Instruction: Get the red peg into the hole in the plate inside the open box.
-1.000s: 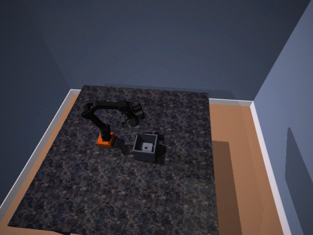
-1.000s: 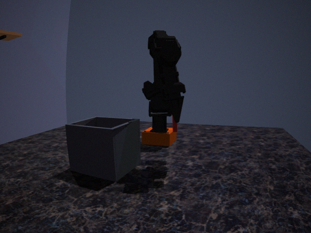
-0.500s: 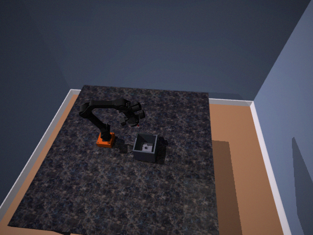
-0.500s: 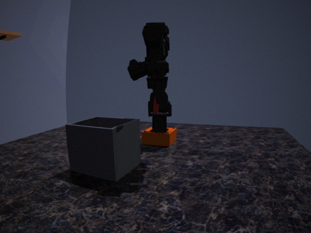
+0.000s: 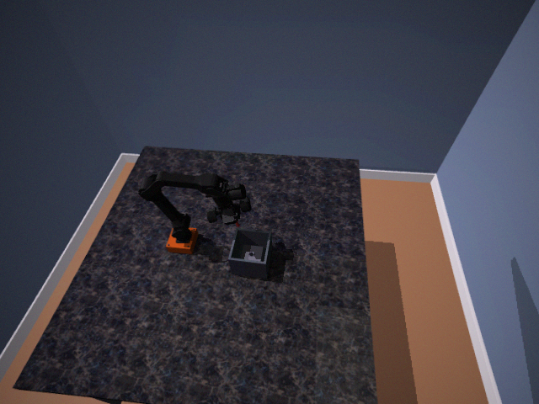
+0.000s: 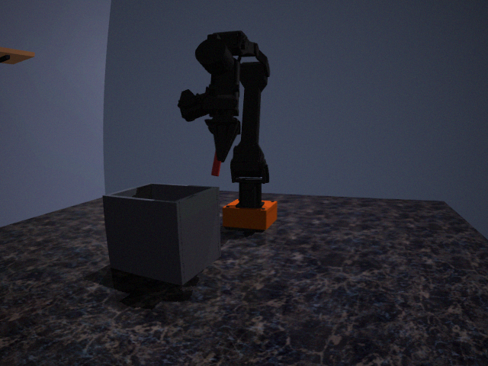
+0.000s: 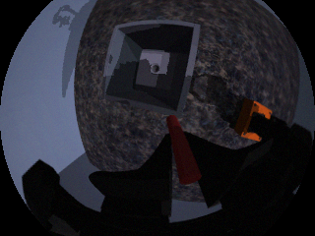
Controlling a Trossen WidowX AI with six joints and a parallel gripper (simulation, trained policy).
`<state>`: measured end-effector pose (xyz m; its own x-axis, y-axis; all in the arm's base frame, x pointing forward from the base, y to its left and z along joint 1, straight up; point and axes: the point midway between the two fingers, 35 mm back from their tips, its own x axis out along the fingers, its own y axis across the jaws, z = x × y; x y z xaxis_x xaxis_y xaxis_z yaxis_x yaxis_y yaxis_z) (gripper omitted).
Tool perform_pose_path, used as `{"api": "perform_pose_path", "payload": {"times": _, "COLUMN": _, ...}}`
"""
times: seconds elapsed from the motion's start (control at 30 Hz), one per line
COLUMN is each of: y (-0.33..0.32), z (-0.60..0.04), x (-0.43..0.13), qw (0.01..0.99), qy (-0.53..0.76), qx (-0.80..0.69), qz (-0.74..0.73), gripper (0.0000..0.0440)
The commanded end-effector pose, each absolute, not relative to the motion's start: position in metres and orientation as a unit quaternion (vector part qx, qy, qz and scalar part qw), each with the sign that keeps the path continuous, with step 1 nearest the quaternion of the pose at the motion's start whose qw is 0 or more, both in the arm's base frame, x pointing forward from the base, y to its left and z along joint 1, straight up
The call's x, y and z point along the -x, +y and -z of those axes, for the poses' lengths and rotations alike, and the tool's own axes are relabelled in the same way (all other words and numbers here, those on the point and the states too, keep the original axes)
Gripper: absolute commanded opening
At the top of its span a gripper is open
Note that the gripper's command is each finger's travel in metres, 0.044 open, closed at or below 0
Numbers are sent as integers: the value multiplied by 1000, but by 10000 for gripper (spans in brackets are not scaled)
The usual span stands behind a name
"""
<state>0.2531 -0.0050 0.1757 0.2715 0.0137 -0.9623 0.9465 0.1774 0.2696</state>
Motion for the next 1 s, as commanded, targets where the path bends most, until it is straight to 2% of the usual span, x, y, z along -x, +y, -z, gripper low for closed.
{"api": "perform_pose_path", "payload": {"times": 0.0, "y": -17, "z": -175, "x": -257, "qw": 608, "qy": 467, "qx": -508, "qz": 392, "gripper": 0}}
{"api": "perform_pose_path", "payload": {"times": 0.97, "y": -79, "z": -141, "x": -286, "qw": 590, "qy": 487, "qx": -491, "qz": 416, "gripper": 0}}
